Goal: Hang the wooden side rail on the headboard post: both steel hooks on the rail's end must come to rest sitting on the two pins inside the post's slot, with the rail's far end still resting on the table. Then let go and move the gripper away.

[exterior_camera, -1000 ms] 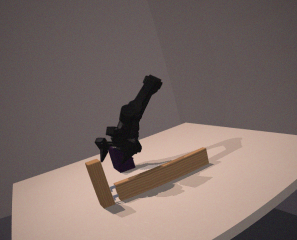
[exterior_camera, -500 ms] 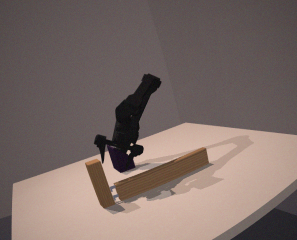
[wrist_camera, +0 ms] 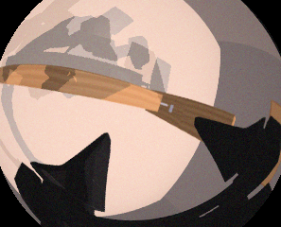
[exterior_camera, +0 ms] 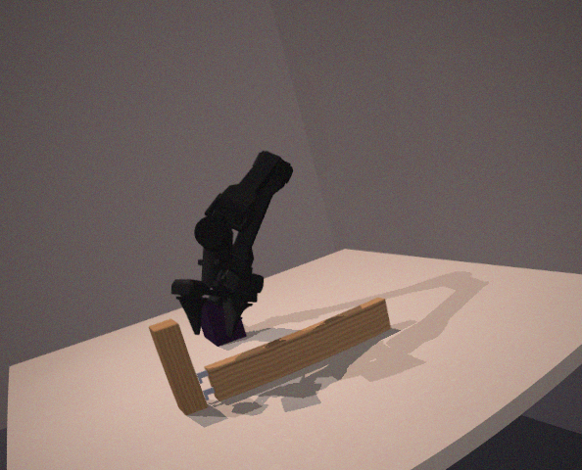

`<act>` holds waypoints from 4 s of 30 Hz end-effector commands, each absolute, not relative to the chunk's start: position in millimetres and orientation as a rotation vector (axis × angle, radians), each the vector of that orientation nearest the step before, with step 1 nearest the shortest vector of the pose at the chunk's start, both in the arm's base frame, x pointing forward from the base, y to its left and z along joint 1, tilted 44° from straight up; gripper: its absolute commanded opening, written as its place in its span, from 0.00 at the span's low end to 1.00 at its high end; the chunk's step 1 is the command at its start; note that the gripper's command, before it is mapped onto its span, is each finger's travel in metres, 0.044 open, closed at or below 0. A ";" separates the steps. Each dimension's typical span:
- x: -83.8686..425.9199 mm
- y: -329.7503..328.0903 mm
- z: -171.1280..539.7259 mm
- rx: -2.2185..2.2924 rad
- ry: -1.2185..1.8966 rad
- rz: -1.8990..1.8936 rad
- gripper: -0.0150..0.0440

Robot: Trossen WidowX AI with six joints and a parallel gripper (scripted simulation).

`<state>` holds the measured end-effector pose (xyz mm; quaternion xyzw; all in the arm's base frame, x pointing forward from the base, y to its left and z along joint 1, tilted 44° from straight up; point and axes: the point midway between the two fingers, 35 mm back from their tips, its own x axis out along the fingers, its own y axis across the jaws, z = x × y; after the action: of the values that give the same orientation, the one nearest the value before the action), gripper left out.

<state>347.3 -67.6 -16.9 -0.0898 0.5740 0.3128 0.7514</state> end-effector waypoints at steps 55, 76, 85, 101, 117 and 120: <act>369.5 -14.0 -23.8 -0.723 0.565 1.608 1.00; 367.4 9.3 -48.4 -0.723 0.564 1.608 1.00; 365.4 19.3 -58.4 -0.722 0.563 1.609 1.00; 363.9 25.4 -64.3 -0.721 0.562 1.609 0.60; 363.9 25.4 -64.3 -0.721 0.562 1.609 0.25; 363.5 25.3 -64.3 -0.721 0.562 1.609 0.25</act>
<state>363.6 25.0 -64.6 -0.3132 0.2428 0.6952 0.5997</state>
